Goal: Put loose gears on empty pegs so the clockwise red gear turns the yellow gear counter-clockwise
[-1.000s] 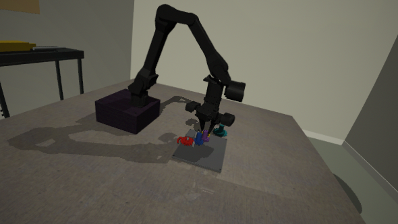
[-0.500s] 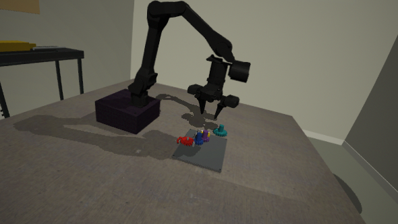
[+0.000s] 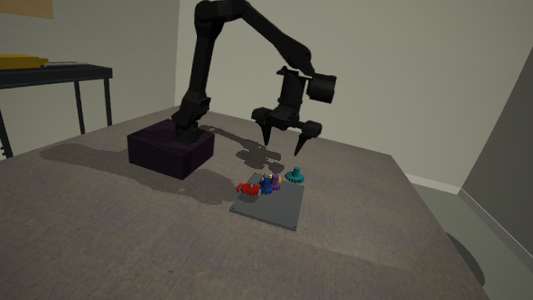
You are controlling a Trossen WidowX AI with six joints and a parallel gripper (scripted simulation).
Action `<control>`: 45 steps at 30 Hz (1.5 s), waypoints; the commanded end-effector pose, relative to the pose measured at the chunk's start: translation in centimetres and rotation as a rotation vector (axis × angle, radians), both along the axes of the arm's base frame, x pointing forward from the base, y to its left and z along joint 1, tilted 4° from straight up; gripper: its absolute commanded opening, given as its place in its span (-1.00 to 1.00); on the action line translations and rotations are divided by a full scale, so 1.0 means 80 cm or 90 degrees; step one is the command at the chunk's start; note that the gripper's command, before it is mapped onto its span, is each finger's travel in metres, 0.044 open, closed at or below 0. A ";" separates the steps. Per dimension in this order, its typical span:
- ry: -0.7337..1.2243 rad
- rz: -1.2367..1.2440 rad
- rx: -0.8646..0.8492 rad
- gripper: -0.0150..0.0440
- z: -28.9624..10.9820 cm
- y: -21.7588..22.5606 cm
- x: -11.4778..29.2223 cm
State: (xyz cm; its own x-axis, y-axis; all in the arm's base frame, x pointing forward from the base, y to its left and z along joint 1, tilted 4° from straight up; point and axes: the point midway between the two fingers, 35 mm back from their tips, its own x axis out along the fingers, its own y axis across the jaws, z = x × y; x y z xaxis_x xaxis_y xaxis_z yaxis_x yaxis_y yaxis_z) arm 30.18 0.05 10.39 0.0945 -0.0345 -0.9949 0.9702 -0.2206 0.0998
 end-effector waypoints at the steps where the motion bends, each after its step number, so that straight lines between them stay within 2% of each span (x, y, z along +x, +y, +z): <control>1: 0.000 -0.003 0.000 1.00 0.001 0.000 0.000; 33: 0.000 -0.003 0.000 1.00 0.001 0.003 0.000; 39: 0.004 -0.003 0.007 1.00 0.009 0.099 -0.009; 45: 0.007 -0.003 0.011 1.00 0.019 0.202 -0.049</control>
State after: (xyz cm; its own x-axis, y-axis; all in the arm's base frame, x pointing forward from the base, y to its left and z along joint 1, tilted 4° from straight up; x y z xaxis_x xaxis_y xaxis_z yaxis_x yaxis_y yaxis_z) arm 28.10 12.48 11.61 0.0876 -0.0152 -0.9960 0.9702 -0.2253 0.0888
